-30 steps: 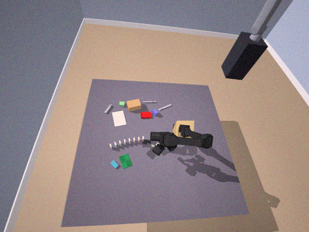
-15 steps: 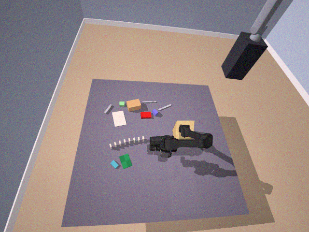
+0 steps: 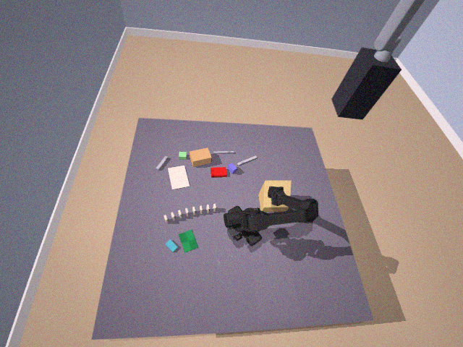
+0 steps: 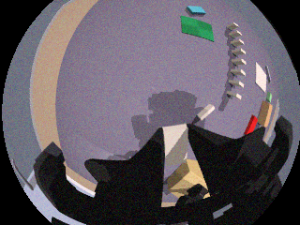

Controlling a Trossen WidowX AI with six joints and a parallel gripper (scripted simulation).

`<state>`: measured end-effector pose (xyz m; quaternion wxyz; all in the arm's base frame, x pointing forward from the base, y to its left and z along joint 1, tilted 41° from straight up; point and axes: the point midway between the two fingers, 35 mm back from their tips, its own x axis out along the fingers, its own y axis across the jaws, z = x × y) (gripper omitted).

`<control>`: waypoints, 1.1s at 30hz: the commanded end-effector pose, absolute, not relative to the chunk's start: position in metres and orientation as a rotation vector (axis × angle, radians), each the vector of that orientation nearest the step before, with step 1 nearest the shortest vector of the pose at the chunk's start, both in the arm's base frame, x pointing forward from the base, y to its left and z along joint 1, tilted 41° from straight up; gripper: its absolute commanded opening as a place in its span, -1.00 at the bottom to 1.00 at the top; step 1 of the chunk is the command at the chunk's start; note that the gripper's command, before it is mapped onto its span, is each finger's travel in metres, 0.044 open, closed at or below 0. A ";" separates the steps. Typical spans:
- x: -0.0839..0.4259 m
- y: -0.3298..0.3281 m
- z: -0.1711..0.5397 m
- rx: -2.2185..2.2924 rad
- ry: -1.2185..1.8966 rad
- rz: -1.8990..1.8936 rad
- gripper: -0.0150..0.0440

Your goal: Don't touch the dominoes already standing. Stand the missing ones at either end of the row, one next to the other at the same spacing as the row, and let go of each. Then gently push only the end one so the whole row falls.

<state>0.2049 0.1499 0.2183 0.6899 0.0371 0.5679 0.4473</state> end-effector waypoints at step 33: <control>0.234 0.192 0.168 0.012 1.047 0.591 -0.13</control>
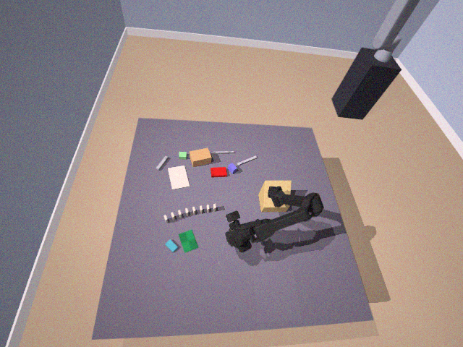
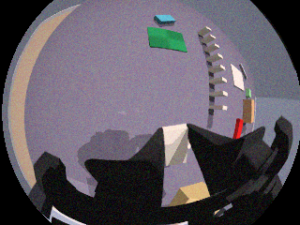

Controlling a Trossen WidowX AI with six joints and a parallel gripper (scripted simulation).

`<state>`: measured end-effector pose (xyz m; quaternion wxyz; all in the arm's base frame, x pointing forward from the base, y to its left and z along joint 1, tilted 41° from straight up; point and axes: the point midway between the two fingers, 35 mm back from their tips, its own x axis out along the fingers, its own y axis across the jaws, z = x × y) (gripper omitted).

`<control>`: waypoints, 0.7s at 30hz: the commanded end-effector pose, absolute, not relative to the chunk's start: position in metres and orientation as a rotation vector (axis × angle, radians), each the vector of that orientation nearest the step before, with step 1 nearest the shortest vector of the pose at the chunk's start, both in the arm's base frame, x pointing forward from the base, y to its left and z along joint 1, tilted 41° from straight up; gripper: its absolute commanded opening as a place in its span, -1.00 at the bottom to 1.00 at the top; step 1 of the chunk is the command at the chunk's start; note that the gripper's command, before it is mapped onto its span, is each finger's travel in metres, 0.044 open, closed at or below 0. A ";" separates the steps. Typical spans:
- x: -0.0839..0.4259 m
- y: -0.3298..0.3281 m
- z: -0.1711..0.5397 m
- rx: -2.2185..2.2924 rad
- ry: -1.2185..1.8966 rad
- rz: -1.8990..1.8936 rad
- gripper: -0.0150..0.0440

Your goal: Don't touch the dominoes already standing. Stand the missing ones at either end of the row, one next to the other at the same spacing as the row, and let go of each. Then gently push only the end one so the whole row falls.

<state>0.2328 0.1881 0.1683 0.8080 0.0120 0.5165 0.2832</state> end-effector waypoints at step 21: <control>0.236 0.220 0.173 0.055 0.576 0.465 -0.13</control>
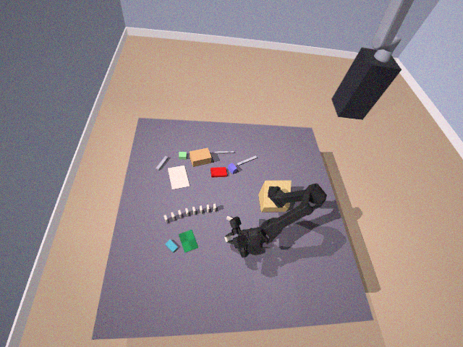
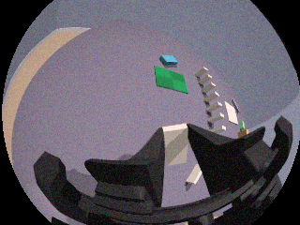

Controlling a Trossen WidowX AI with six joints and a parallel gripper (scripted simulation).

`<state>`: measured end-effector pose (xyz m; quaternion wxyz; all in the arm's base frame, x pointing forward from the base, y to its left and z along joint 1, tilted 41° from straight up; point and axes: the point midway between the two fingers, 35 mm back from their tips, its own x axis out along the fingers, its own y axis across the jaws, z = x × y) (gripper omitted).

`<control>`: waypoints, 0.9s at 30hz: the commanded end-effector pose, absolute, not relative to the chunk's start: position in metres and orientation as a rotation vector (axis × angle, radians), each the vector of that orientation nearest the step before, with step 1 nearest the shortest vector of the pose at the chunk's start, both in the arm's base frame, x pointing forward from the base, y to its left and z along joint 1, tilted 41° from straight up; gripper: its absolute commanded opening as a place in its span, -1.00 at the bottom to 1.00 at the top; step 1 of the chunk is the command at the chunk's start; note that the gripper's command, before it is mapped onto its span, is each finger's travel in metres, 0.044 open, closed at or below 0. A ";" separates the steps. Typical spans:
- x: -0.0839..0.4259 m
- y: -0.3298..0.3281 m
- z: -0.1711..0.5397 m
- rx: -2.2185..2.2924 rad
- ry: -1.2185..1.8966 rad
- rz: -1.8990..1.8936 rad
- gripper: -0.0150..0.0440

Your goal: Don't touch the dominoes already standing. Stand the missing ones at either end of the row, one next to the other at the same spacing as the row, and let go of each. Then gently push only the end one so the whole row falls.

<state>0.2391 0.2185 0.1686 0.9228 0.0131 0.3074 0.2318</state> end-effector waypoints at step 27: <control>0.188 0.197 0.198 0.532 0.125 0.324 -0.13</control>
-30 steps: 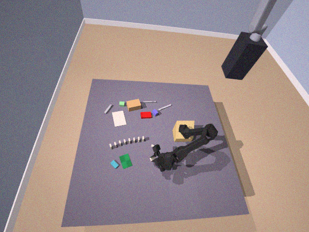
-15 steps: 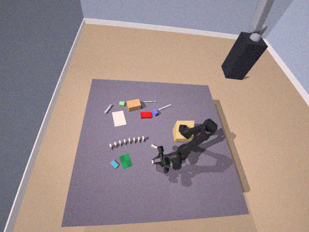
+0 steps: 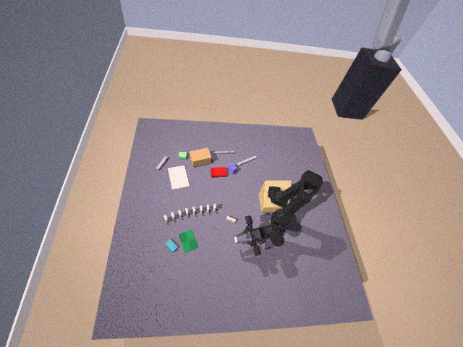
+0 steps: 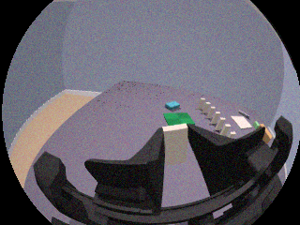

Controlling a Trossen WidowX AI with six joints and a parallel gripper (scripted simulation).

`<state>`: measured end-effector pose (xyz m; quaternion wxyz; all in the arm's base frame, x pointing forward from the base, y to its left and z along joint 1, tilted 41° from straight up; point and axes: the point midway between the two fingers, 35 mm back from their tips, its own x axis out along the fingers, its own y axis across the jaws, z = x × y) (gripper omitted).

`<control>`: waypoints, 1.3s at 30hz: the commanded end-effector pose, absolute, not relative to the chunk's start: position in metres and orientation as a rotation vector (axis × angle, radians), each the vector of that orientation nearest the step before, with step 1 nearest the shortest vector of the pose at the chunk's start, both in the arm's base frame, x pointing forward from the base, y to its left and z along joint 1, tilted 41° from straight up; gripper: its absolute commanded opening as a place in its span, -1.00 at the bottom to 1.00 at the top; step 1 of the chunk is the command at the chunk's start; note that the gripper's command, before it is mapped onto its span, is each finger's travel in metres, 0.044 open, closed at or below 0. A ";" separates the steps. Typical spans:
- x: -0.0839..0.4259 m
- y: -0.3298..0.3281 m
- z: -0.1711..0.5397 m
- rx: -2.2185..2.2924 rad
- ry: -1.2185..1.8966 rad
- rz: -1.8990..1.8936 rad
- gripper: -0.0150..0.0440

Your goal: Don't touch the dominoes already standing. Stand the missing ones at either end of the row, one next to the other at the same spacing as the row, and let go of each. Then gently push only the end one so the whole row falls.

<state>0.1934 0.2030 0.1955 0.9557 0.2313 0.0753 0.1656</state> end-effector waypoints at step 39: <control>0.173 0.187 0.189 0.714 0.066 0.273 -0.13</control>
